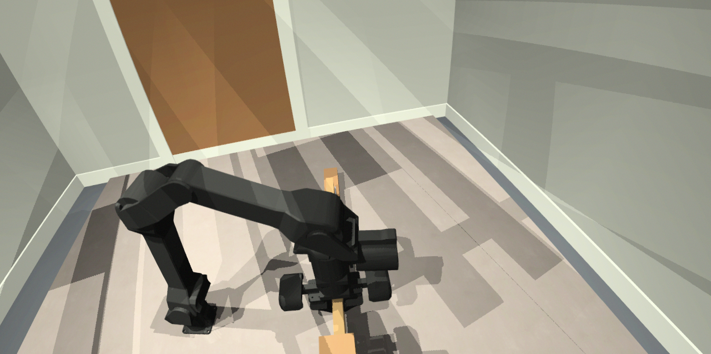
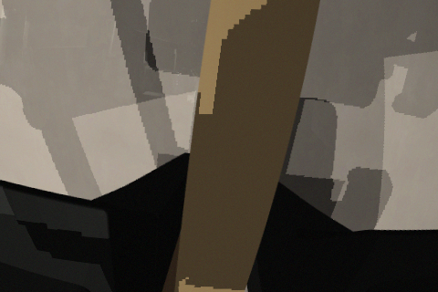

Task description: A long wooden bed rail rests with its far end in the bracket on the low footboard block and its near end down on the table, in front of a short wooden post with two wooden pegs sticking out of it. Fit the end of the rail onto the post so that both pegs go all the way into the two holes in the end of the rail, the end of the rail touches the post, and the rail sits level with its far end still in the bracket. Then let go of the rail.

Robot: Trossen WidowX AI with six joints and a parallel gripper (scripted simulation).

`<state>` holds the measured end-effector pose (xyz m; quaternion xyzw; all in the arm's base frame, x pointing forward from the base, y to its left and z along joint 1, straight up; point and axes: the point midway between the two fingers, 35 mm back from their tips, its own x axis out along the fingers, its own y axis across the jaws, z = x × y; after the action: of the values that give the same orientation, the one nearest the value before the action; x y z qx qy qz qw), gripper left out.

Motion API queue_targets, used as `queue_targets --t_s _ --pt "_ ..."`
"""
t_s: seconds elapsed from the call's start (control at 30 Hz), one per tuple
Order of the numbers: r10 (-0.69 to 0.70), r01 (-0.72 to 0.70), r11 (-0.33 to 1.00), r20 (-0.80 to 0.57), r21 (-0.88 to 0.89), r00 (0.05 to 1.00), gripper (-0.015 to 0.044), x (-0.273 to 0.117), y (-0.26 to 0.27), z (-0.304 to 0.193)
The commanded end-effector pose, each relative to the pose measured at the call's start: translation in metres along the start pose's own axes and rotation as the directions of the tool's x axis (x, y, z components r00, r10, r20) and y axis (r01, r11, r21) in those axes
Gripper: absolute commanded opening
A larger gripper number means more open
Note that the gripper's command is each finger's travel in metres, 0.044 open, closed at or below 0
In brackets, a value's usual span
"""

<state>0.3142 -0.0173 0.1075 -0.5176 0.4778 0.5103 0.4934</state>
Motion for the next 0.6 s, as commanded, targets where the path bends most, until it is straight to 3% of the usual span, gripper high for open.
queue_targets --t_s 0.0,0.4,0.57 --pt "-0.002 0.002 1.000 -0.008 0.002 1.000 0.0000 -0.0013 -0.0001 -0.0039" --pt "-0.002 0.002 1.000 -0.008 0.002 1.000 0.0000 -0.0003 -0.0001 -0.0055" --pt "0.000 0.000 1.000 0.001 -0.001 1.000 0.0131 0.0002 0.0000 -0.0009"
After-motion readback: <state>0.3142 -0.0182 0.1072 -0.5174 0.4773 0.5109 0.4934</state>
